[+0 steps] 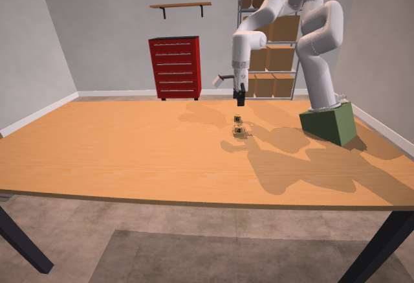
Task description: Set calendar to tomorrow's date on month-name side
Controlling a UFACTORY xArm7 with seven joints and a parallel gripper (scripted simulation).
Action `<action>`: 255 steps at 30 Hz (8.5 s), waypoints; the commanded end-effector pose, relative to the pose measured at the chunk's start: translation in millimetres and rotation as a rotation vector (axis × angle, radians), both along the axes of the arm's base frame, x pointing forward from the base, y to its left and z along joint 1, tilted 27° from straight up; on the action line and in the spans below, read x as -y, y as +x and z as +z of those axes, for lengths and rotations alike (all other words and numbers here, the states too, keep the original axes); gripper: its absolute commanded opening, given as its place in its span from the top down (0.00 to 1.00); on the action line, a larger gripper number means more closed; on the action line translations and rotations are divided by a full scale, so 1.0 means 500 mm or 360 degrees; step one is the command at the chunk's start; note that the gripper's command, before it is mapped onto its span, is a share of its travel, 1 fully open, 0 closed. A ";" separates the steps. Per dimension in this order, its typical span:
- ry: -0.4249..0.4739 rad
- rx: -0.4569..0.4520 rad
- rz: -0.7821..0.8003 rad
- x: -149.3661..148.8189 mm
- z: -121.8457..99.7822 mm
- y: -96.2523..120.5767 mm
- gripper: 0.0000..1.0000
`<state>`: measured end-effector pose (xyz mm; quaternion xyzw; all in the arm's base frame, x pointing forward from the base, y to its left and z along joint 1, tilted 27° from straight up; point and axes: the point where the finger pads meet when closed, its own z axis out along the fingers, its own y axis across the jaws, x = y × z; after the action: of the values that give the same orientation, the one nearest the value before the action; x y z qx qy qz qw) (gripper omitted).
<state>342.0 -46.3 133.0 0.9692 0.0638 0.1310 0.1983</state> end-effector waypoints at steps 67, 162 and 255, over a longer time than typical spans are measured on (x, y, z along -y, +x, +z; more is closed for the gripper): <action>-0.0538 -0.0731 0.1771 -0.003 0.005 -0.003 0.51; -0.0538 -0.0731 0.1772 0.035 -0.086 0.026 0.51; -0.0538 -0.0731 0.1772 0.053 -0.132 0.042 0.51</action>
<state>360.8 -72.9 69.0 0.7496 0.6199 -0.0106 0.2316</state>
